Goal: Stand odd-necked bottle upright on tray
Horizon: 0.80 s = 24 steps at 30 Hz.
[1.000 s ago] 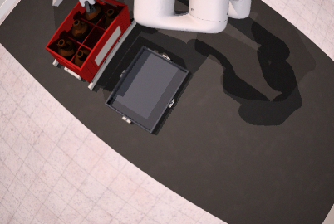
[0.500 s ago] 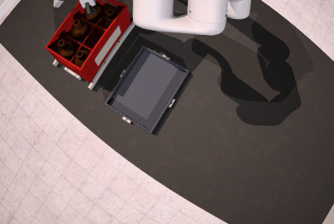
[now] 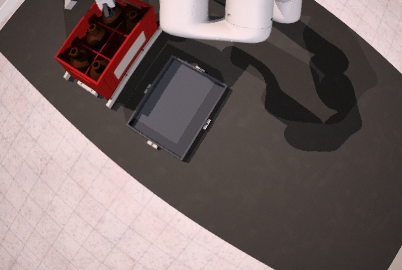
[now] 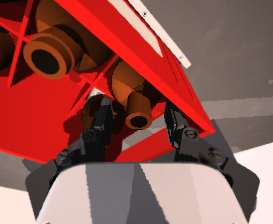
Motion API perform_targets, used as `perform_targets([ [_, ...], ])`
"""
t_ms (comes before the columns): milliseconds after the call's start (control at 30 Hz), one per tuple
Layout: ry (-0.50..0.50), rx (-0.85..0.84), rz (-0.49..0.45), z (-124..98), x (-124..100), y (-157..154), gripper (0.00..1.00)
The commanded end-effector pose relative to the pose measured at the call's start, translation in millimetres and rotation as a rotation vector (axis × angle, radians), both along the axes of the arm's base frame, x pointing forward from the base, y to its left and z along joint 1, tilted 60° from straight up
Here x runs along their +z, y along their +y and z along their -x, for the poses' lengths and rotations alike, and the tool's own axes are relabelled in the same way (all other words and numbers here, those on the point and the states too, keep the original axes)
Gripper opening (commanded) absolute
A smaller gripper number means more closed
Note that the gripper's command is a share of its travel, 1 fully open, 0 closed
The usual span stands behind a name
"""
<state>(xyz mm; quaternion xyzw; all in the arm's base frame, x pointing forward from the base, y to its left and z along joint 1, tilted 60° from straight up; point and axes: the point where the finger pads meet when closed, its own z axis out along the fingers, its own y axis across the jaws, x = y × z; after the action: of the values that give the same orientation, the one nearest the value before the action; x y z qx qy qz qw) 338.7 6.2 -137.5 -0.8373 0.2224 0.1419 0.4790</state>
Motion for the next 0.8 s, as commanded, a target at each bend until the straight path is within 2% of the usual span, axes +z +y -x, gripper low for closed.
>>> perform_targets([
  [0, -0.002, -0.002, 0.002, -1.1, 0.3, -1.2, 0.65],
  [33, -0.002, -0.002, 0.002, -1.1, 0.3, -1.2, 0.65],
  [67, -0.002, -0.002, 0.002, -1.1, 0.3, -1.2, 0.00],
  [767, -0.002, -0.002, 0.002, -1.1, 0.3, -1.2, 0.00],
])
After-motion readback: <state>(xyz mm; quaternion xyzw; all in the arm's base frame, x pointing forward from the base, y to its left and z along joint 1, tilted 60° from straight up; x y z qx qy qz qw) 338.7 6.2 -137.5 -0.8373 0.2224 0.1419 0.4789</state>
